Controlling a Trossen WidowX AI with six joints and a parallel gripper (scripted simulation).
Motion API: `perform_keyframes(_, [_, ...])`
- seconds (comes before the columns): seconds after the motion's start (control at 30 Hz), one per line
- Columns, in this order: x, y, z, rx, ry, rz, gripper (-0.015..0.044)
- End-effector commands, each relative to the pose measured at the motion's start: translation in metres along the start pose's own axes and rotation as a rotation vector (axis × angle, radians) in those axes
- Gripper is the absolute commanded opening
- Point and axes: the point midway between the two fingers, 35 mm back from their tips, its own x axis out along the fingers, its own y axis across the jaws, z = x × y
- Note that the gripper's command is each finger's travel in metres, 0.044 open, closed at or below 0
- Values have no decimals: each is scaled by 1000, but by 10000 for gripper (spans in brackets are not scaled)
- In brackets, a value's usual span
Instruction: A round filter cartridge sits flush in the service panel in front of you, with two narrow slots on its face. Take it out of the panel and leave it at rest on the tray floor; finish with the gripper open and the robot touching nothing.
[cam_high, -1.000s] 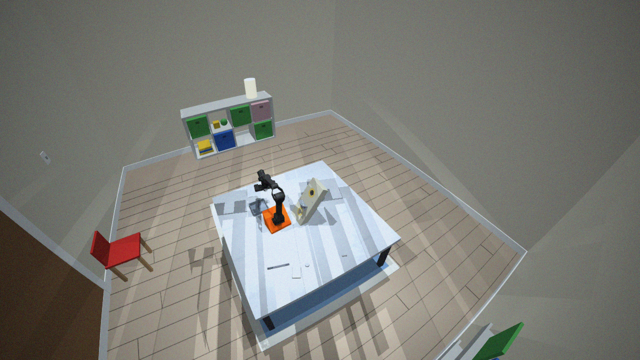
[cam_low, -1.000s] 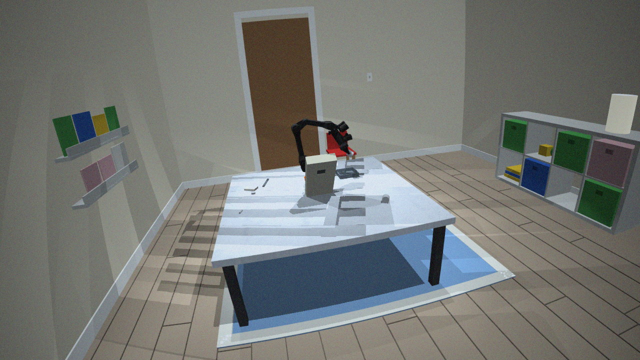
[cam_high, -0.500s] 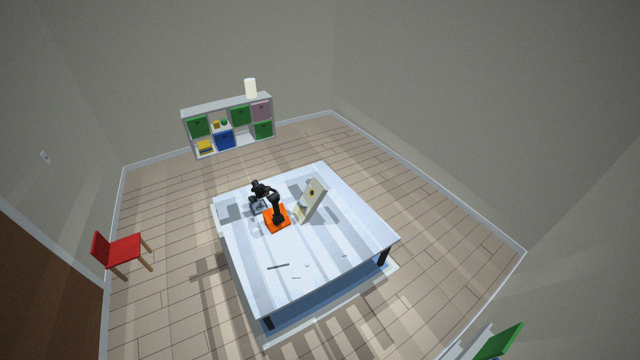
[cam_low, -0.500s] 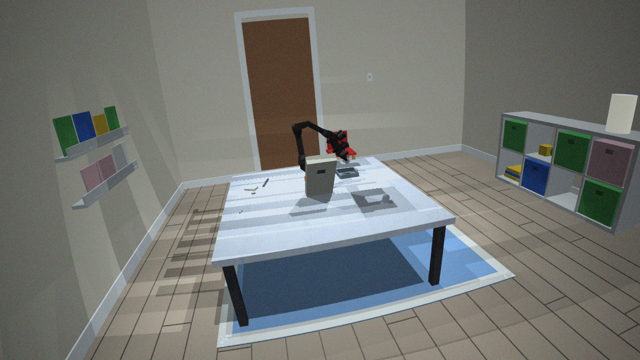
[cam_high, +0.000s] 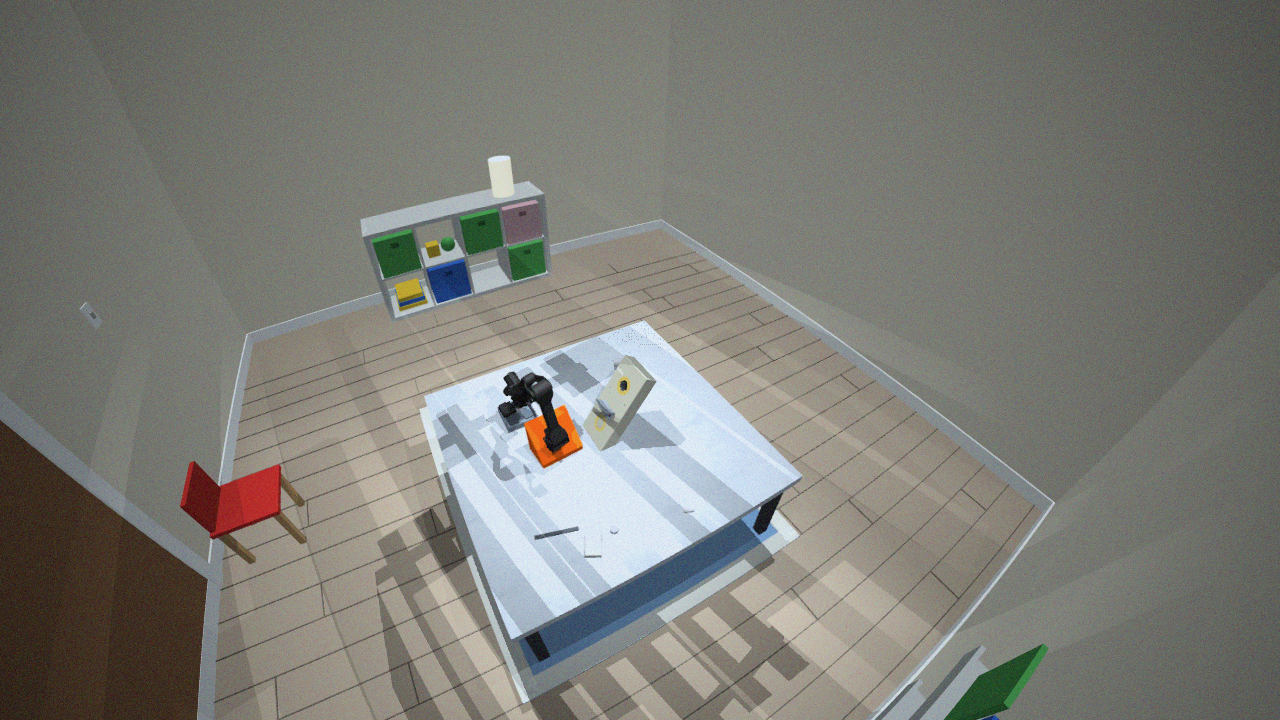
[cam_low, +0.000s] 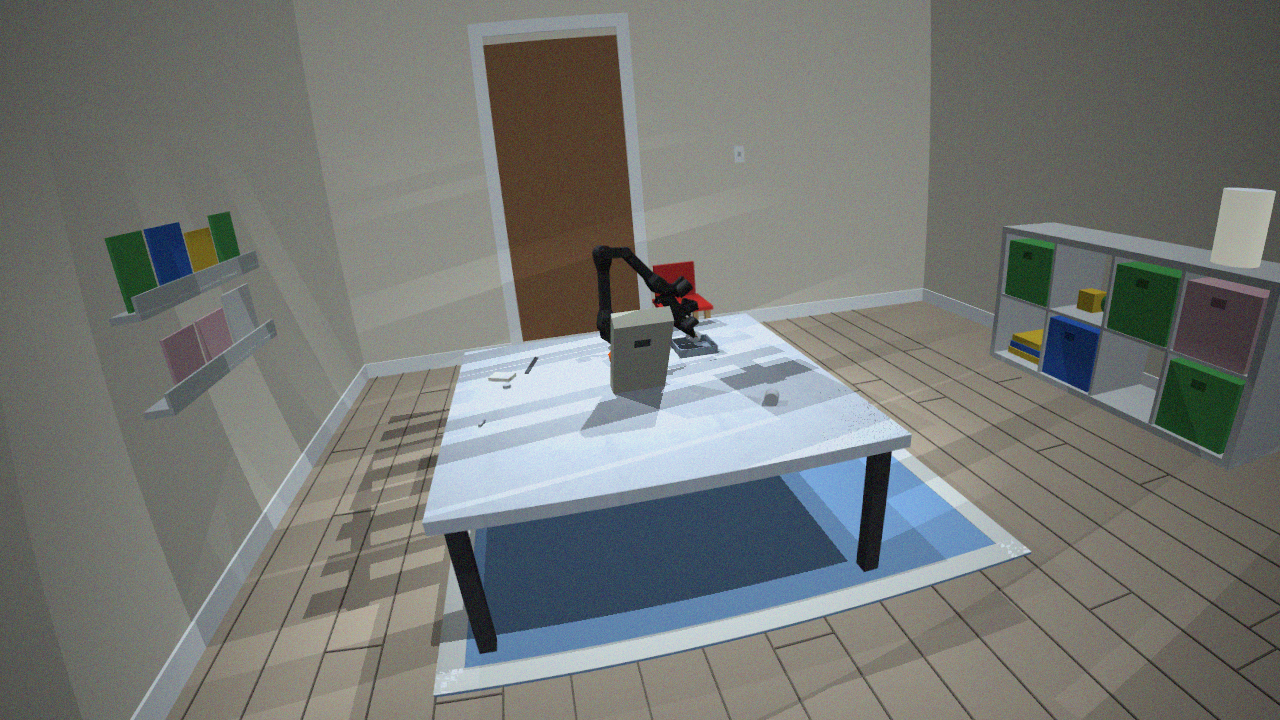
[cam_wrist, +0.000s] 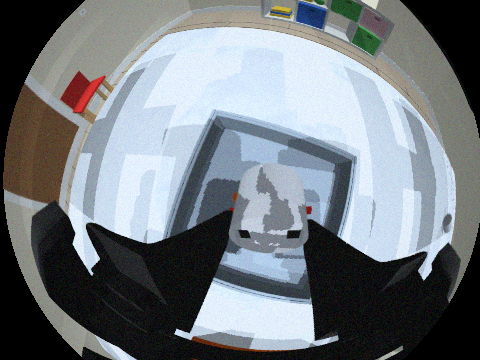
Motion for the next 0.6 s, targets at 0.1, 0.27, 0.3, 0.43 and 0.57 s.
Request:
perform_keyframes(0.1, [10, 0, -10, 0, 10, 0, 26])
perform_keyframes(0.27, [10, 0, -10, 0, 10, 0, 157])
perform_keyframes(0.3, [10, 0, -10, 0, 10, 0, 184])
perform_keyframes(0.43, [10, 0, -10, 0, 10, 0, 289])
perform_keyframes(0.57, [10, 0, -10, 0, 10, 0, 394])
